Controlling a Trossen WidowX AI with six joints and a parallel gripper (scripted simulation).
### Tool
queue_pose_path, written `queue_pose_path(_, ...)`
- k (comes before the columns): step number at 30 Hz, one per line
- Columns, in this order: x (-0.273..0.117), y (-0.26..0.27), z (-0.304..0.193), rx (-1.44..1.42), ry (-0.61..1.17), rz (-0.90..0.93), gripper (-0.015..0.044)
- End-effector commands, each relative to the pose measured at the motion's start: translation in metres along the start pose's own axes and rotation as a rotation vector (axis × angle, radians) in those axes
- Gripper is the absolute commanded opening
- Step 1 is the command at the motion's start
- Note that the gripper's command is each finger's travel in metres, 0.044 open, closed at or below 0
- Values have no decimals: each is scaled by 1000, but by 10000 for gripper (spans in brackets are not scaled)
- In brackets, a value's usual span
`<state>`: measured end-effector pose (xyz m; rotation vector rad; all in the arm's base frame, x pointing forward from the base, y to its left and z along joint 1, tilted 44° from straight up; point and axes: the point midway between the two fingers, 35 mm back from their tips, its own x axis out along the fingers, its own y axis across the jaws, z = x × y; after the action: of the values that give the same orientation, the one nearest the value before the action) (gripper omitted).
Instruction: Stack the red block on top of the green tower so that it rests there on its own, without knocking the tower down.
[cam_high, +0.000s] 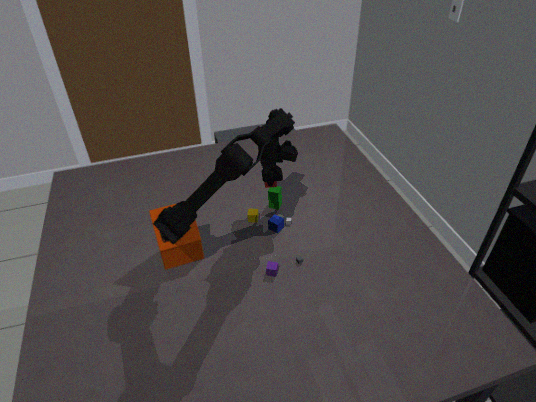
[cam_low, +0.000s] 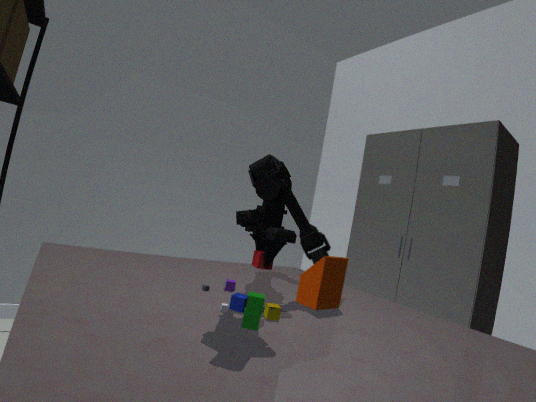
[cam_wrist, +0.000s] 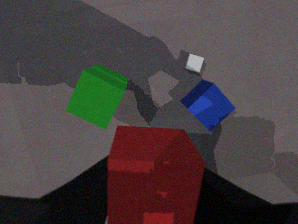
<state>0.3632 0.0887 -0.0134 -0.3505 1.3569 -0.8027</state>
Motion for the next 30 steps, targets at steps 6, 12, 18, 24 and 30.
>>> queue_pose_path(6, 9, 28, 14, 0, -1, 4, 0)
queue_pose_path(12, 15, 42, 19, 1, -1, 4, 0)
queue_pose_path(18, 28, 44, 20, 1, -2, 4, 0)
queue_pose_path(24, 47, 44, 21, 1, -2, 4, 0)
queue_pose_path(30, 57, 44, 21, 2, -2, 3, 0)
